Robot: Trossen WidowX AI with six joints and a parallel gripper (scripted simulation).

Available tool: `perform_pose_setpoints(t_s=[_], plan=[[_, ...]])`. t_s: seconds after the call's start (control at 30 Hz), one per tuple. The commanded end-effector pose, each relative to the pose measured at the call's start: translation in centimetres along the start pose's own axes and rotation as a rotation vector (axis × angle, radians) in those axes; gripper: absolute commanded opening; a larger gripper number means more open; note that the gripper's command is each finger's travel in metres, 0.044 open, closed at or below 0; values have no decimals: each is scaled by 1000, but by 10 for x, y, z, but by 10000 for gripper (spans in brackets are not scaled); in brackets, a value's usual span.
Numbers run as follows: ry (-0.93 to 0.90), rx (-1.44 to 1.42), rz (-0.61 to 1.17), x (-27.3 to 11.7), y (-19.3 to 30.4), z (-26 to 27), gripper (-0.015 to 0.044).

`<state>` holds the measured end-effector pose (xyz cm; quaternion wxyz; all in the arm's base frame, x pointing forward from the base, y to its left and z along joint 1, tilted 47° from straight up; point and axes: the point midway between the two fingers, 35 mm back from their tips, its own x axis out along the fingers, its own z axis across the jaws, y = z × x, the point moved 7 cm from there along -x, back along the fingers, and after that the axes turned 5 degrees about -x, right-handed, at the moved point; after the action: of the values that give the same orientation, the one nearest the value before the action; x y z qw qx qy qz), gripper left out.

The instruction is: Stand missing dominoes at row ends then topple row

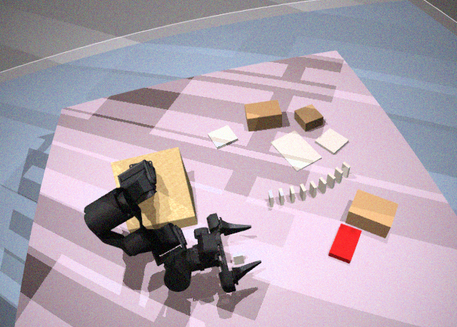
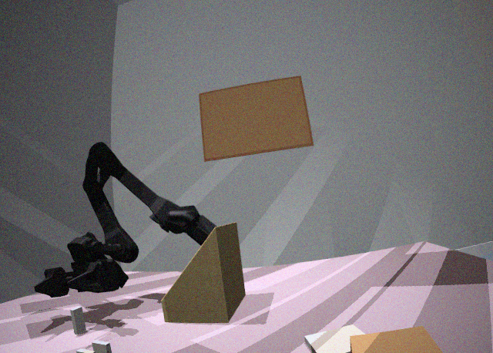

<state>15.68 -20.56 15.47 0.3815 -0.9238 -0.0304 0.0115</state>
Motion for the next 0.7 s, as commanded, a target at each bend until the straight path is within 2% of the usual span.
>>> perform_pose_setpoints(t_s=[0.0, 0.13, 0.33, 0.47, 0.67], plan=[[8, 11, 23, 26, -4, -9, 440], [26, -25, 142, 54, -4, -15, 440], [-62, -153, 470, 88, -2, -11, 440], [-273, -348, 749, 101, -14, 2, 440], [-742, -775, 1070, 87, -56, 16, 440]])
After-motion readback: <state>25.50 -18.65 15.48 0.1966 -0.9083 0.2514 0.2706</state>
